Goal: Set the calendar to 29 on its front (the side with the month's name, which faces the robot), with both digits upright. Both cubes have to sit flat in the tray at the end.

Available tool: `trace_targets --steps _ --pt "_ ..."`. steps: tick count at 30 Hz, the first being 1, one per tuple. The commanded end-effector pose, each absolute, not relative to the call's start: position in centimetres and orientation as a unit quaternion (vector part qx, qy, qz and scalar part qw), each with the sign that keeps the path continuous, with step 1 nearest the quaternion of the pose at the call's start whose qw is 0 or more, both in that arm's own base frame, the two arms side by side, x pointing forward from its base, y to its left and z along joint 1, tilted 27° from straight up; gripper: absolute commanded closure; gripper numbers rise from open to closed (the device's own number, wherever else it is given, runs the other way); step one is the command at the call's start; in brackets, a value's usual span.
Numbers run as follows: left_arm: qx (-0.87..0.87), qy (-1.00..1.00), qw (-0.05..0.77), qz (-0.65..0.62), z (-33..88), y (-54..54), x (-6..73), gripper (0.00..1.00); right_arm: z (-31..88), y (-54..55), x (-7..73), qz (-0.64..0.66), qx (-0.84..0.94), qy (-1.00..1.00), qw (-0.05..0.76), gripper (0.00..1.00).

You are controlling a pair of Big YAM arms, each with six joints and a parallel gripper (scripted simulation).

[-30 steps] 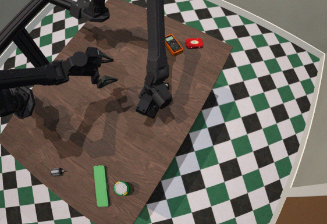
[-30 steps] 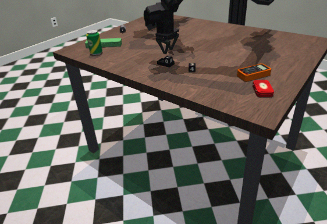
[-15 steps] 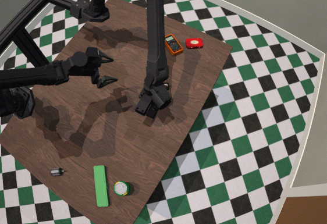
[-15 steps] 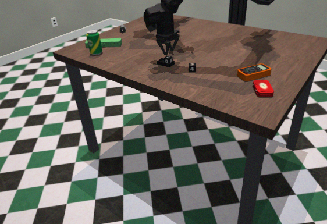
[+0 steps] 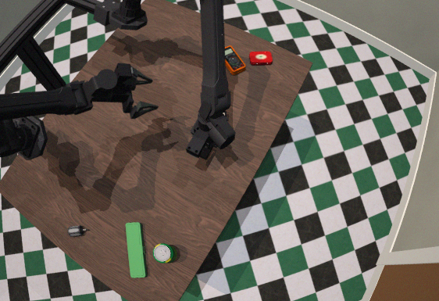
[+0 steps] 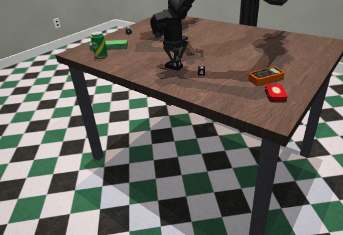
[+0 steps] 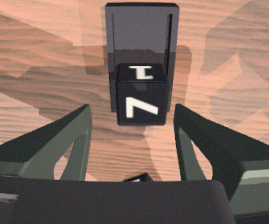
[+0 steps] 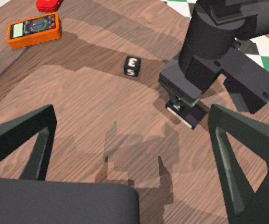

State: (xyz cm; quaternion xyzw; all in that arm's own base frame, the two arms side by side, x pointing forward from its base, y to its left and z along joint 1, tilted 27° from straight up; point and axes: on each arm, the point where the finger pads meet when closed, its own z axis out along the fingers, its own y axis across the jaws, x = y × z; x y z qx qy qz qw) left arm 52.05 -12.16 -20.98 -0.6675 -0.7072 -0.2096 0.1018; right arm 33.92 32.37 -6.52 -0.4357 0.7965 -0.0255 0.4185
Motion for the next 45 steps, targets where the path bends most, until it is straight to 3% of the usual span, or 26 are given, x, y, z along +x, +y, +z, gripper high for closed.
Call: trace_targets --steps 1,15,16,20,24,36,37,39,40,41,43,45 --pt "-0.665 -0.709 0.100 -0.211 -22.2 -11.6 53.2 0.47 -5.8 33.2 34.6 -0.022 -0.432 0.793 0.429 0.00" --pt "-0.668 -0.707 0.100 -0.212 -22.8 -11.9 53.1 0.47 -5.8 33.2 34.6 -0.022 -0.432 0.793 0.429 0.00" --pt "-0.668 -0.707 0.100 -0.212 -22.8 -11.9 53.1 0.55 -5.8 33.2 34.6 -0.022 -0.432 0.793 0.429 0.00" --pt "-0.668 -0.707 0.098 -0.212 -21.9 -12.2 52.8 0.55 -5.8 33.2 34.6 -0.022 -0.432 0.793 0.429 0.00" --pt "-0.667 -0.707 0.096 -0.213 -21.9 -11.8 53.0 0.63 -5.8 33.2 34.6 -0.022 -0.432 0.793 0.429 0.00" --pt "-0.667 -0.708 0.095 -0.213 -21.9 -11.7 52.8 0.75 -5.8 33.2 34.6 -0.022 -0.432 0.793 0.429 0.00" --pt "-0.667 -0.708 0.096 -0.213 -21.9 -11.6 52.7 0.76 -5.8 33.2 34.6 -0.022 -0.432 0.793 0.429 0.00" --pt "-0.666 -0.708 0.095 -0.213 -21.9 -11.6 52.7 0.99 -5.8 33.2 34.6 -0.022 -0.432 0.793 0.429 0.00" --pt "-0.666 -0.708 0.095 -0.213 -21.9 -11.6 52.7 1.00 -5.8 33.2 34.6 -0.022 -0.432 0.793 0.429 0.00" --pt "-0.666 -0.708 0.095 -0.213 -21.9 -11.6 52.7 1.00 -5.8 33.2 34.6 -0.022 -0.432 0.793 0.429 0.00" --pt "-0.668 -0.706 0.098 -0.212 -21.8 -12.0 52.3 0.77 -5.8 33.2 34.6 -0.022 -0.432 0.793 0.429 0.00" --pt "-0.670 -0.704 0.095 -0.214 -20.3 -13.2 51.9 0.76 -5.8 33.2 34.6 -0.022 -0.432 0.793 0.429 0.00"
